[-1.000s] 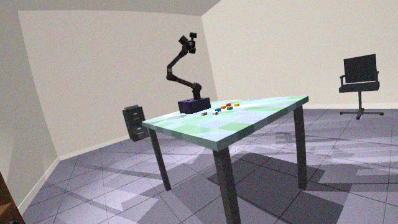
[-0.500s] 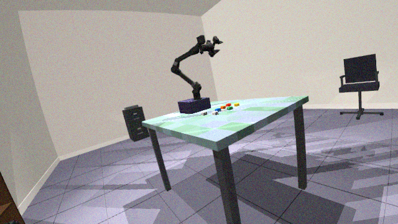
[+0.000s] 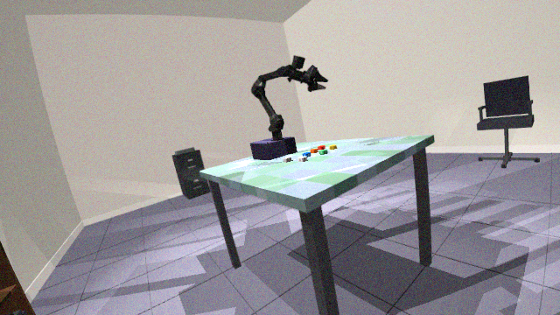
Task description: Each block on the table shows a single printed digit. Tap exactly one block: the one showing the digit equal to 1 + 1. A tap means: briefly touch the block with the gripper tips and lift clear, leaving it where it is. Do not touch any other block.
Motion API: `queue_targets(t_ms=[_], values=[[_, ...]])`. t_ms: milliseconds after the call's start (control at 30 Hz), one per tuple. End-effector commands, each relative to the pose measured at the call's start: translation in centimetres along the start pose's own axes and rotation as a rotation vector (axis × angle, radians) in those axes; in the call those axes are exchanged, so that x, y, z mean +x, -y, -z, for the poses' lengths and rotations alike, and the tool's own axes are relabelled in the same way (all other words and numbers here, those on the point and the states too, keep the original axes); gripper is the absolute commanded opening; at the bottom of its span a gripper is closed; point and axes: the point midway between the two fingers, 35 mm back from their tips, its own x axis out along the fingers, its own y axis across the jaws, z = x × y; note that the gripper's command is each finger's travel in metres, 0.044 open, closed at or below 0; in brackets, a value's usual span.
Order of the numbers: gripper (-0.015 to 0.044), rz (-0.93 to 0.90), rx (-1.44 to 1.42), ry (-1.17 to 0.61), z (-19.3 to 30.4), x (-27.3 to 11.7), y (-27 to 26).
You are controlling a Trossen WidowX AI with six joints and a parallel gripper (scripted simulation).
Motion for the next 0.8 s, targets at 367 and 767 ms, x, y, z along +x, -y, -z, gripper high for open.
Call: queue_targets(t_ms=[367, 767], values=[[0.04, 0.218, 0.587, -0.72, 23.6, -3.5, 7.1], [0.04, 0.248, 1.012, -1.091, 35.0, -11.3, 4.1]])
